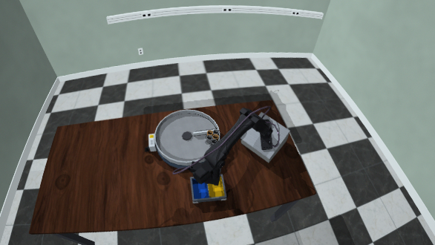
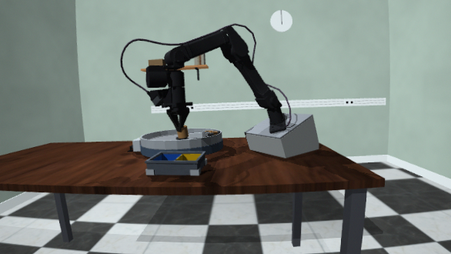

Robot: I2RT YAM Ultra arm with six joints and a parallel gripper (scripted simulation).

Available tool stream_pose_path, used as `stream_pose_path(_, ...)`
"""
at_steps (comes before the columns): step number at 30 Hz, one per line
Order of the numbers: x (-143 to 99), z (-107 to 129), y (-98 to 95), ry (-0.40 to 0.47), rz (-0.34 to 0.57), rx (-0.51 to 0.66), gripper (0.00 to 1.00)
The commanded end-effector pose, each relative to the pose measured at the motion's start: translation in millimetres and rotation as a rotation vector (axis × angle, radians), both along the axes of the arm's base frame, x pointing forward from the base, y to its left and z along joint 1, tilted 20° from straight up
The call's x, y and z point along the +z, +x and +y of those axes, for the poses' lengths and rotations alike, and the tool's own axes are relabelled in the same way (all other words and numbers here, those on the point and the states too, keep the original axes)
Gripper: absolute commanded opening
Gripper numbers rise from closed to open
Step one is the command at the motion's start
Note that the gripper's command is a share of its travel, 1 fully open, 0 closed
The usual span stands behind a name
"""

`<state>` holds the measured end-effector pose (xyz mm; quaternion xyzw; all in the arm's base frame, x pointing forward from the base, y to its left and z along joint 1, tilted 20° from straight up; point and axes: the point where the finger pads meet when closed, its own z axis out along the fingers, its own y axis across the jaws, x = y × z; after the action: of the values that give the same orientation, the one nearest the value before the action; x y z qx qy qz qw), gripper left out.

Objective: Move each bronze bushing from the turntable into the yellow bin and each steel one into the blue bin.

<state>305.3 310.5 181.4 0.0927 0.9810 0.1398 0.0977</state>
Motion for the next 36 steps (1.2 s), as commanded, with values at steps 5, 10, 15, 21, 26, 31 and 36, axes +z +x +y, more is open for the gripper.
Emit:
stream_pose_path(5,16.4,-5.4,4.3,0.009,-0.032,-0.015,0.0)
stream_pose_path(10,16.4,-5.4,4.3,0.009,-0.032,-0.015,0.0)
stream_pose_path(15,16.4,-5.4,4.3,0.009,-0.032,-0.015,0.0)
stream_pose_path(21,16.4,-5.4,4.3,0.009,-0.032,-0.015,0.0)
stream_pose_path(26,16.3,-5.3,4.2,0.009,-0.032,-0.015,0.0)
stream_pose_path(31,13.4,0.1,-0.1,0.004,-0.026,-0.005,0.0)
stream_pose_path(36,18.3,-2.5,1.3,0.012,-0.035,-0.01,0.0)
